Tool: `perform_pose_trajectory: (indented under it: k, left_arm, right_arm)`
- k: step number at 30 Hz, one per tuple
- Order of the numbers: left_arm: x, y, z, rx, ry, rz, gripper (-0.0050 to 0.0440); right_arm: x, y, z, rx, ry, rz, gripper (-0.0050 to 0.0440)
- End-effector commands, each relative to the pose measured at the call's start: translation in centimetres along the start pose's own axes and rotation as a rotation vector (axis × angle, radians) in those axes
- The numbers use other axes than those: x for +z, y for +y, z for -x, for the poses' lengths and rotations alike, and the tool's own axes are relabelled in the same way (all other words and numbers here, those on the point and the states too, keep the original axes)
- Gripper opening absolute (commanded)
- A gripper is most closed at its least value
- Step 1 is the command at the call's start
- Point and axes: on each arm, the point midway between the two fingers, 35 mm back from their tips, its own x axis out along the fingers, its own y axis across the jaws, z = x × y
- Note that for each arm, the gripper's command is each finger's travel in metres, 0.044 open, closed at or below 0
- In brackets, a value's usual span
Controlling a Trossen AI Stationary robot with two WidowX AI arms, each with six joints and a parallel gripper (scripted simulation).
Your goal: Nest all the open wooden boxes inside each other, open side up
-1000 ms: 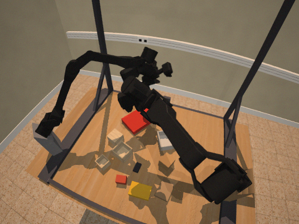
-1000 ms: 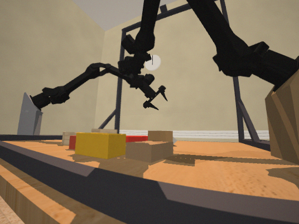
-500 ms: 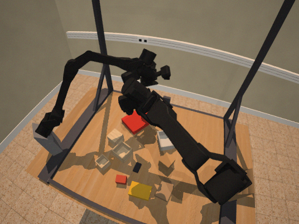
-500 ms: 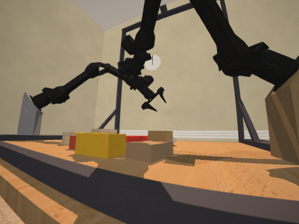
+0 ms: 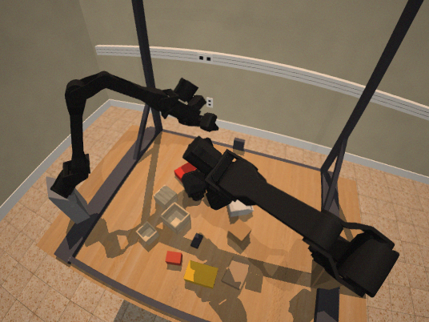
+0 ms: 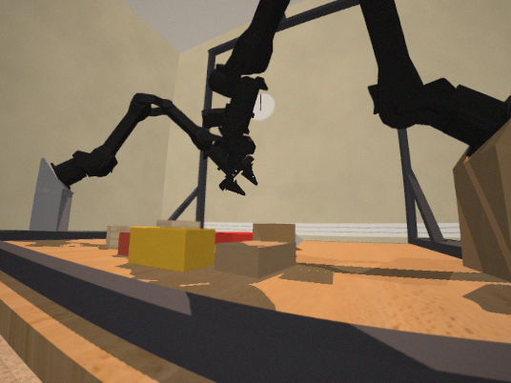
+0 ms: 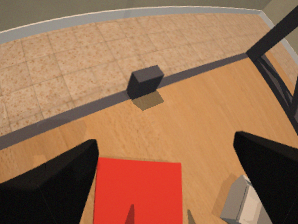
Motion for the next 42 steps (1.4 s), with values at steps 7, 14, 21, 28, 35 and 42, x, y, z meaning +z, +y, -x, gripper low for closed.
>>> perform_pose_trajectory:
  k: [7,14,21,28,35,42]
  left_arm:
    - [-0.2,10.3,4.3,0.355,-0.009,-0.075,0.04]
    - [-1.3,15.1,7.2,0.545,0.008,-0.076,0.04]
    - [-2.8,19.5,10.5,0.733,0.033,-0.056,0.04]
    - [-2.8,19.5,10.5,0.735,0.034,-0.055,0.04]
    - [-2.7,19.2,10.4,0.73,0.032,-0.053,0.04]
    - [-2.7,19.2,10.4,0.73,0.032,-0.053,0.04]
  right_arm:
    - [-6.8,3.3,5.7,-0.095,0.019,-0.37,0.04]
    - [-11.9,5.0,8.0,-0.14,0.059,-0.542,0.04]
    - [-16.7,6.4,10.3,-0.195,0.078,-0.71,0.04]
    - [-16.8,6.4,10.3,-0.195,0.078,-0.712,0.04]
    - [-16.6,6.3,9.8,-0.19,0.097,-0.696,0.04]
    - [-18.5,6.2,8.1,-0.152,0.267,-0.624,0.04]
